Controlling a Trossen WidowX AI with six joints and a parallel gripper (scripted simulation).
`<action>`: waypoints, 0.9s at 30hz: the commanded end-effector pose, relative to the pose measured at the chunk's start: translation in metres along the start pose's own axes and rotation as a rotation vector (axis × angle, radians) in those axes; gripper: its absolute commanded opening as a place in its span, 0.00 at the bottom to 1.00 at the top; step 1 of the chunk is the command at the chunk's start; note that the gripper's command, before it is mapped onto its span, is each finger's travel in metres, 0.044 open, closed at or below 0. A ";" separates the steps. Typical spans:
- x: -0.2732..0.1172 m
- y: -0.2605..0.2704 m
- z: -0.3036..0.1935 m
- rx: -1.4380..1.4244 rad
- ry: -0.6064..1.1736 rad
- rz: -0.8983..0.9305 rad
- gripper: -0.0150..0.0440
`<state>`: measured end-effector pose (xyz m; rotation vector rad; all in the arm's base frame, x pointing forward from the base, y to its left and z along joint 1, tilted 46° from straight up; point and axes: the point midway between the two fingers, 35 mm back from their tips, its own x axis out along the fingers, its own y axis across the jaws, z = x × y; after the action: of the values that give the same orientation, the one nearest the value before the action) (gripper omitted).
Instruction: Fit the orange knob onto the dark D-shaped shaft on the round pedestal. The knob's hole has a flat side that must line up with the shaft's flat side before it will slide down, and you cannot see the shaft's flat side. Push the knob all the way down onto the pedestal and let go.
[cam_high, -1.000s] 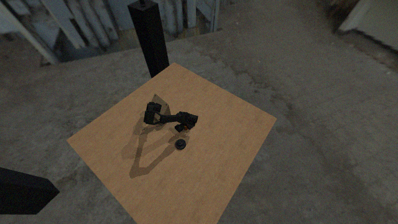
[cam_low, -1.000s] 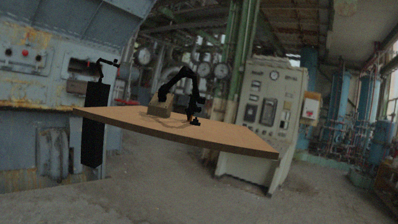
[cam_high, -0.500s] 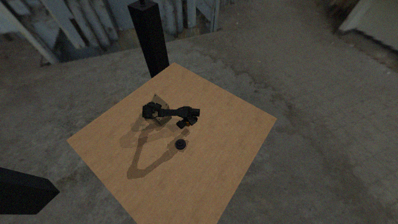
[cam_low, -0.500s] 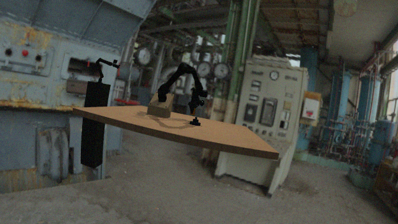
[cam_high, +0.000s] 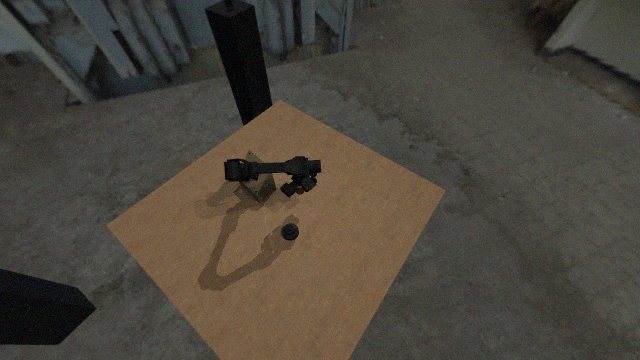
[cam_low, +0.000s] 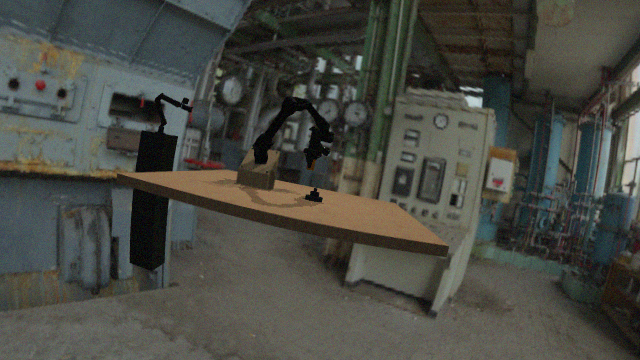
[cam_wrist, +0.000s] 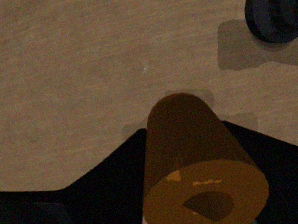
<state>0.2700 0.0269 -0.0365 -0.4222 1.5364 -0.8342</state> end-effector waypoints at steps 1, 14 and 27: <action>-0.003 -0.003 0.002 0.008 0.003 0.009 0.25; 0.006 -0.027 0.022 0.007 0.016 0.031 0.25; 0.016 -0.055 0.041 0.008 0.015 0.040 0.25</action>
<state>0.2914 -0.0266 -0.0129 -0.3747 1.5657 -0.8211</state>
